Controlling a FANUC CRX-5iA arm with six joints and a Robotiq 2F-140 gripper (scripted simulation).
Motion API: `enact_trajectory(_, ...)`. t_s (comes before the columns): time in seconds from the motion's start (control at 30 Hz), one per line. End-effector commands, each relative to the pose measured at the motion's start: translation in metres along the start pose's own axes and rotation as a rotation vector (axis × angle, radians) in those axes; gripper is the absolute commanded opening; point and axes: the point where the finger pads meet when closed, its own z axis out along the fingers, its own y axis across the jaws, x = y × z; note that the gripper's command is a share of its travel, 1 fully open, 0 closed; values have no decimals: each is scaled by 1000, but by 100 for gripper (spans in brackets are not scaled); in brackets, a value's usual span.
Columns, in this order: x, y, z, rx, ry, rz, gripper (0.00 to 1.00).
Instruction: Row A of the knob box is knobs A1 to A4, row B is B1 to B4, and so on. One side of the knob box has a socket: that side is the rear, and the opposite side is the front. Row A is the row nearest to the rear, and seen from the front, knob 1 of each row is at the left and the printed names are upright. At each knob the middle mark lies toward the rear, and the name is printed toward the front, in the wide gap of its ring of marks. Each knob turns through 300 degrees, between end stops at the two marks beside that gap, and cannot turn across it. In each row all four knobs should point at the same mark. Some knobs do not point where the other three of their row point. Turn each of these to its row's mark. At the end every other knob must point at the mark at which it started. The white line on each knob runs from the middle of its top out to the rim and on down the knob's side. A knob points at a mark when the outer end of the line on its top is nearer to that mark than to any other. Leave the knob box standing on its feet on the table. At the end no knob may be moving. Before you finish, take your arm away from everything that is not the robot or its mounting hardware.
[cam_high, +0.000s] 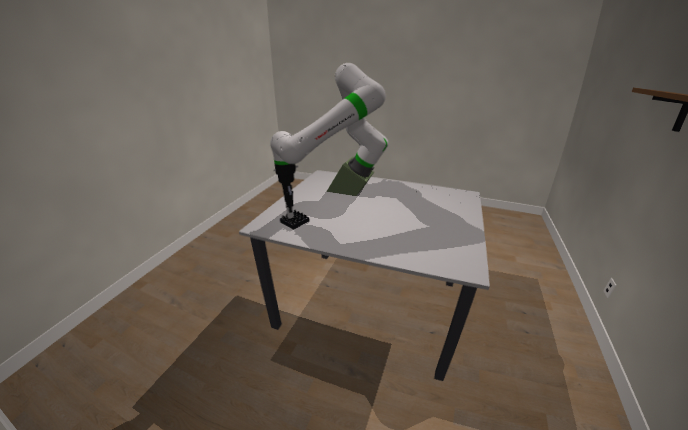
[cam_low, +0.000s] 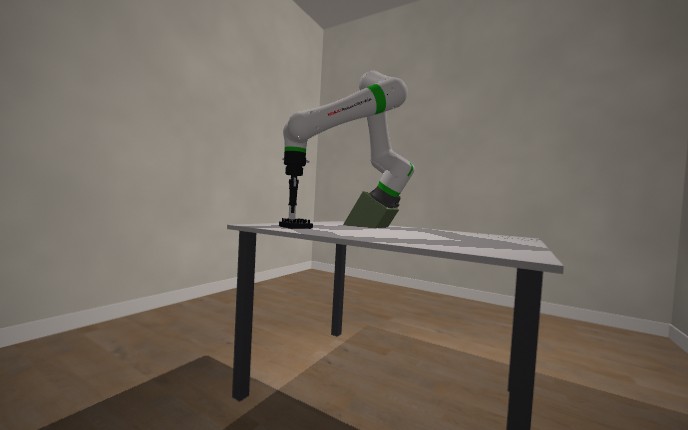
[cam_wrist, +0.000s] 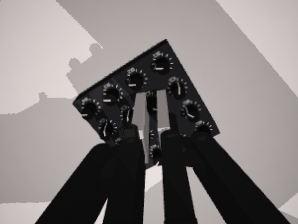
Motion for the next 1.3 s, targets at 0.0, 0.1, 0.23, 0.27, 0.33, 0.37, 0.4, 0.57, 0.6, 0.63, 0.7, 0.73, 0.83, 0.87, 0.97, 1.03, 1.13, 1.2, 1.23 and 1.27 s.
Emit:
enact_trajectory(0.0, 0, 0, 0, 6, 1, -128, 5)
enact_trajectory(0.1, 0, 0, 0, 6, 1, -148, 5)
enact_trajectory(0.23, 0, 0, 0, 6, 1, -226, 5)
enact_trajectory(0.27, 0, 0, 0, 6, 1, -244, 5)
enact_trajectory(0.33, 0, 0, 0, 6, 1, -277, 5)
enact_trajectory(0.37, 0, 0, 0, 6, 1, -293, 5)
enact_trajectory(0.4, 0, 0, 0, 6, 1, -308, 5)
enact_trajectory(0.57, 0, 0, 0, 6, 1, -372, 5)
enact_trajectory(0.6, 0, 0, 0, 6, 1, -372, 5)
enact_trajectory(0.63, 0, 0, 0, 6, 1, -372, 5)
enact_trajectory(0.7, 0, 0, 0, 6, 2, -393, 5)
enact_trajectory(0.73, 0, 0, 0, 6, 2, -402, 5)
enact_trajectory(0.83, 0, 0, 0, 6, 2, -426, 5)
enact_trajectory(0.87, 0, 0, 0, 6, 2, -433, 5)
enact_trajectory(0.97, 0, 0, 0, 6, 2, -448, 5)
enact_trajectory(1.03, 0, 0, 0, 6, 2, -456, 5)
enact_trajectory(1.13, 0, 0, 0, 6, 2, -463, 5)
enact_trajectory(1.2, 0, 0, 0, 6, 2, -463, 5)
enact_trajectory(1.23, 0, 0, 0, 6, 2, -465, 5)
enact_trajectory(1.27, 0, 0, 0, 6, 2, -466, 5)
